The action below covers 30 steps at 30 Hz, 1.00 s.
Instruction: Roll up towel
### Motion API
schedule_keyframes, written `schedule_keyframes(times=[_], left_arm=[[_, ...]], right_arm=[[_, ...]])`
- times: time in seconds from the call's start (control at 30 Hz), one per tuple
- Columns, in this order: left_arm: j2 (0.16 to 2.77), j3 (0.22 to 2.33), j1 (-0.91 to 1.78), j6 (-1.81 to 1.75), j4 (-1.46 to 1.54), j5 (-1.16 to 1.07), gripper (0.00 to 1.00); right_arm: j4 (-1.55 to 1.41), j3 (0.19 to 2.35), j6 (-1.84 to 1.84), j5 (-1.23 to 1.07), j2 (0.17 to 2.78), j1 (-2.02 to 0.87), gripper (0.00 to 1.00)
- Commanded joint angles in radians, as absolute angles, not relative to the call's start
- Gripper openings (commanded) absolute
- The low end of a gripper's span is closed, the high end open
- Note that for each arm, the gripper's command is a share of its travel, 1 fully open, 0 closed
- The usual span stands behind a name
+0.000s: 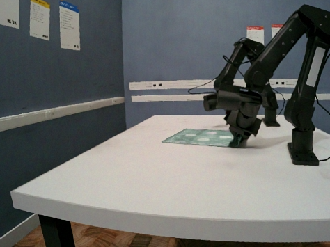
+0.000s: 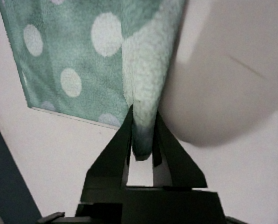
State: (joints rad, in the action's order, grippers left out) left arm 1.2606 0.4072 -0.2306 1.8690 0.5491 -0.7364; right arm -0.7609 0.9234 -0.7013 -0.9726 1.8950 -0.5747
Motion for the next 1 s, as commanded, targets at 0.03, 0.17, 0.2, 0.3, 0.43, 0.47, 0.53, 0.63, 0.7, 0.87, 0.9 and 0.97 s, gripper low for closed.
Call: schedule_keyframes(times=[0.03,0.17,0.2,0.3,0.43,0.47,0.53,0.63,0.7,0.87,0.9,0.97], left_arm=[[1.271,0.400,-0.223,1.858,0.543,-0.754,0.21],[1.271,0.400,-0.223,1.858,0.543,-0.754,0.21],[1.271,0.400,-0.223,1.858,0.543,-0.754,0.21],[1.277,0.408,-0.220,1.855,0.552,-0.751,0.21],[1.302,0.437,-0.210,1.843,0.586,-0.738,0.21],[1.311,0.447,-0.207,1.838,0.598,-0.734,0.21],[1.311,0.447,-0.207,1.838,0.598,-0.734,0.21],[1.345,0.486,-0.196,1.824,0.644,-0.719,0.21],[1.372,0.516,-0.188,1.813,0.679,-0.709,0.21],[1.458,0.607,-0.167,1.781,0.784,-0.680,0.21],[1.478,0.628,-0.162,1.774,0.807,-0.674,0.21],[1.520,0.670,-0.154,1.761,0.855,-0.663,0.21]], right_arm=[[-0.781,0.958,-0.710,-0.966,1.882,-0.567,0.66],[-0.794,0.962,-0.709,-0.967,1.874,-0.567,0.81],[-0.795,0.963,-0.709,-0.967,1.874,-0.567,0.85],[-0.826,0.973,-0.732,-0.964,1.871,-0.552,0.85],[-0.923,1.006,-0.803,-0.955,1.862,-0.504,0.85],[-0.953,1.017,-0.824,-0.952,1.861,-0.489,0.85],[-0.953,1.017,-0.824,-0.952,1.861,-0.489,0.85],[-1.053,1.062,-0.900,-0.940,1.864,-0.441,0.85],[-1.109,1.089,-0.940,-0.932,1.866,-0.414,0.85],[-1.204,1.140,-1.011,-0.918,1.882,-0.375,0.85],[-1.206,1.142,-1.014,-0.916,1.882,-0.375,0.85],[-1.186,1.130,-1.003,-0.908,1.865,-0.381,0.86]])
